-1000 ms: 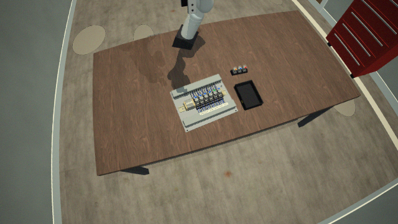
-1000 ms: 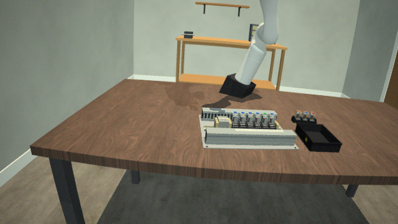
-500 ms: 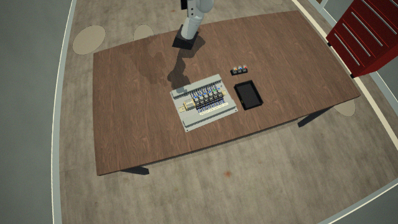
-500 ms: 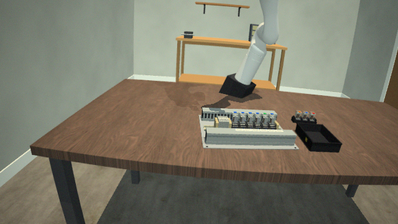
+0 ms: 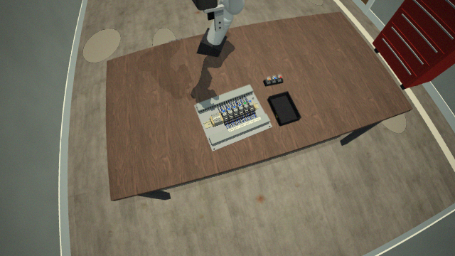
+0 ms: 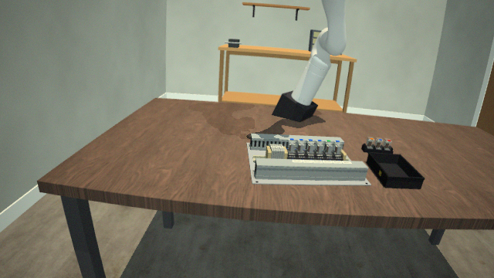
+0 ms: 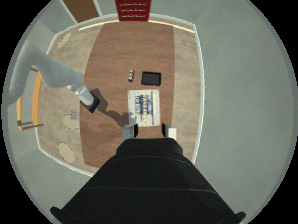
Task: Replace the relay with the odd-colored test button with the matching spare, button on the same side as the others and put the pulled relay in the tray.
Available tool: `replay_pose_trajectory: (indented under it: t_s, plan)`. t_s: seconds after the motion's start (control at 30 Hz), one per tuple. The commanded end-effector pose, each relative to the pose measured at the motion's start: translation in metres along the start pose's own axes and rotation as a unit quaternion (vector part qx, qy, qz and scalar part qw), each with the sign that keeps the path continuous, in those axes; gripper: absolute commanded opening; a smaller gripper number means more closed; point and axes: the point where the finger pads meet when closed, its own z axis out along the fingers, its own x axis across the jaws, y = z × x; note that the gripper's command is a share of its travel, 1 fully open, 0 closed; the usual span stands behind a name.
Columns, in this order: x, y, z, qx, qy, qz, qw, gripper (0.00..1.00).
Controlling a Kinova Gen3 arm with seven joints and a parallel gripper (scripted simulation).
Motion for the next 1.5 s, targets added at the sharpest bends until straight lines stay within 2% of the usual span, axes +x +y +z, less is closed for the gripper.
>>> replay_pose_trajectory:
  t_s: [0.0,0.3,0.4,0.87,0.93,1.47]
  plan:
    - [0.000,-0.002,0.009,0.008,-0.011,-0.003,1.000,1.00]
    - [-0.002,-0.003,0.037,0.027,-0.048,-0.006,0.998,1.00]
    - [-0.004,-0.002,0.037,0.022,-0.043,-0.003,0.999,1.00]
    - [-0.009,-0.005,0.091,0.027,-0.048,-0.006,0.998,1.00]
    - [-0.009,-0.005,0.091,0.027,-0.048,-0.006,0.998,1.00]
    - [-0.011,-0.009,0.150,0.027,-0.048,-0.006,0.998,1.00]
